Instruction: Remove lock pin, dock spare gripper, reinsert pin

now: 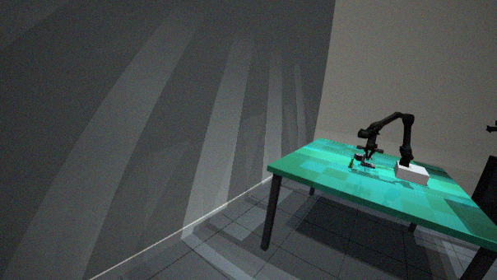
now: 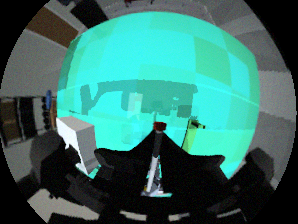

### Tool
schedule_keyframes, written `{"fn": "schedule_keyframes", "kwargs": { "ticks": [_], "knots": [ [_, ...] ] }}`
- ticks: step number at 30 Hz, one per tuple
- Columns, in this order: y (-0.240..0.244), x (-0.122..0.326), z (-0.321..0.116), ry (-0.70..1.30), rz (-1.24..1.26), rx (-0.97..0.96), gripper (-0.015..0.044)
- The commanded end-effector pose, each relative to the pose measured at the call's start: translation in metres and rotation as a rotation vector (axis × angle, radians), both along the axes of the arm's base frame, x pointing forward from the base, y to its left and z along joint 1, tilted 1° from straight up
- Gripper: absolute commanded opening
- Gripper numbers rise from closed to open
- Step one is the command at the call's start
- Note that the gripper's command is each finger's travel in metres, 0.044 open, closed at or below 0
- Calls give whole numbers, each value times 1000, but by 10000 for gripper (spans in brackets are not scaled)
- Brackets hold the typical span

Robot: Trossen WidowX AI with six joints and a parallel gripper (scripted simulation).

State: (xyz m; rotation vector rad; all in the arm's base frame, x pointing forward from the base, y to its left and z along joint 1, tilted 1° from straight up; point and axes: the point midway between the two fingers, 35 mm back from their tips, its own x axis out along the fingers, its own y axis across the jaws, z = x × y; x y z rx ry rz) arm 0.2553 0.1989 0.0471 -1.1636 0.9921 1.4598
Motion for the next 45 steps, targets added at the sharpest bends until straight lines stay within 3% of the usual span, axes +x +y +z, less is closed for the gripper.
{"fn": "schedule_keyframes", "kwargs": {
  "ticks": [1, 34, 45],
  "knots": [
    [6, 9, 2, -2, -3, 1, 0],
    [60, 93, 14, -9, -30, 7, 0],
    [62, 97, 4, -13, -31, 11, 0]
  ]
}}
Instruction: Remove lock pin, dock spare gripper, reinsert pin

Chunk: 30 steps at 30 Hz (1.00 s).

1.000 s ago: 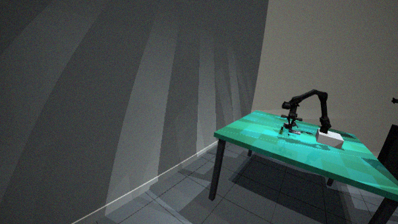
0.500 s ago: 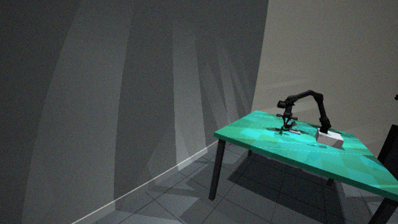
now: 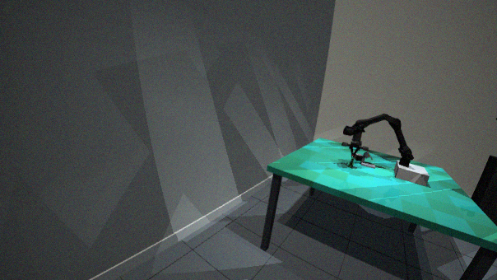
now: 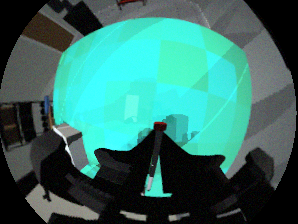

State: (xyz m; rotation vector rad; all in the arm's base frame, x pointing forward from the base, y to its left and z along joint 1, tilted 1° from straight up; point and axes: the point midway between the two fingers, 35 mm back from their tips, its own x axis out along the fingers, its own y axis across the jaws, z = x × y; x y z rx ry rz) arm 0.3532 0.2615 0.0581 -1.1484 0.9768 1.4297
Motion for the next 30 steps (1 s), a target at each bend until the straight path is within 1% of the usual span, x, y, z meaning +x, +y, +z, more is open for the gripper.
{"fn": "schedule_keyframes", "kwargs": {
  "ticks": [1, 30],
  "knots": [
    [-1, -1, -8, 7, -5, -4, 0],
    [1, 0, -48, -22, -5, 15, 0]
  ]
}}
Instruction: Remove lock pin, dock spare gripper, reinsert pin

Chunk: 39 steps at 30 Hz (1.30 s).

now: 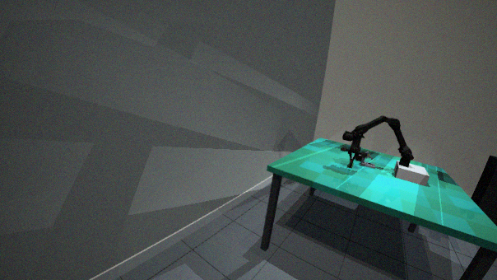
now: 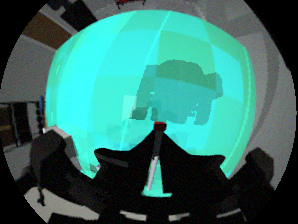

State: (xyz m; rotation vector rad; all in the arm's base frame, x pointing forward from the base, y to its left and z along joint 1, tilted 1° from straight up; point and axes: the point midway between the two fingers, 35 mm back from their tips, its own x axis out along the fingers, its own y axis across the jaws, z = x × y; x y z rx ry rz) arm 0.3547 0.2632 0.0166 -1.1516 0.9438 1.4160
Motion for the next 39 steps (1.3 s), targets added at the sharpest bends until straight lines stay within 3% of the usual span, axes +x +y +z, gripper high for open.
{"fn": "schedule_keyframes", "kwargs": {
  "ticks": [1, 37, 39],
  "knots": [
    [-1, -2, -8, 4, -5, -2, 0],
    [0, -1, -24, -10, -6, 7, 0],
    [0, -1, -24, -10, -1, 7, 53]
  ]
}}
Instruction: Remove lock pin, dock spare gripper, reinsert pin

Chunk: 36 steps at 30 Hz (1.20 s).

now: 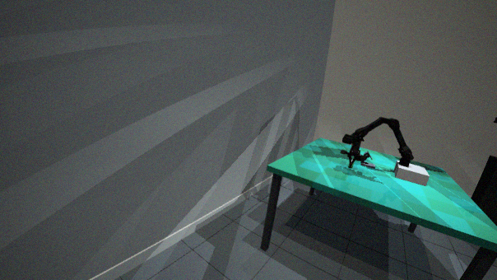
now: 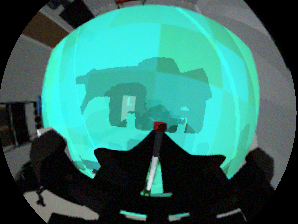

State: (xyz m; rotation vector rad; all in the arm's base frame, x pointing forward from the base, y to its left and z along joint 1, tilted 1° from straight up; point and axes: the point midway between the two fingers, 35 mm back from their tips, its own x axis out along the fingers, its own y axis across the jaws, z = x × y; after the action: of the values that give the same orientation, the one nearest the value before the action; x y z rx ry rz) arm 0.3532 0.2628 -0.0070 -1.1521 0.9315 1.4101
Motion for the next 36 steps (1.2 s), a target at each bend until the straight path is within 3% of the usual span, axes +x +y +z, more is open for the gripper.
{"fn": "schedule_keyframes", "kwargs": {
  "ticks": [1, 6, 36],
  "knots": [
    [0, 0, 0, 0, 0, 0, 79],
    [0, 0, 0, 0, 0, 0, 200],
    [-7, -9, 68, 26, -2, -17, 200]
  ]
}}
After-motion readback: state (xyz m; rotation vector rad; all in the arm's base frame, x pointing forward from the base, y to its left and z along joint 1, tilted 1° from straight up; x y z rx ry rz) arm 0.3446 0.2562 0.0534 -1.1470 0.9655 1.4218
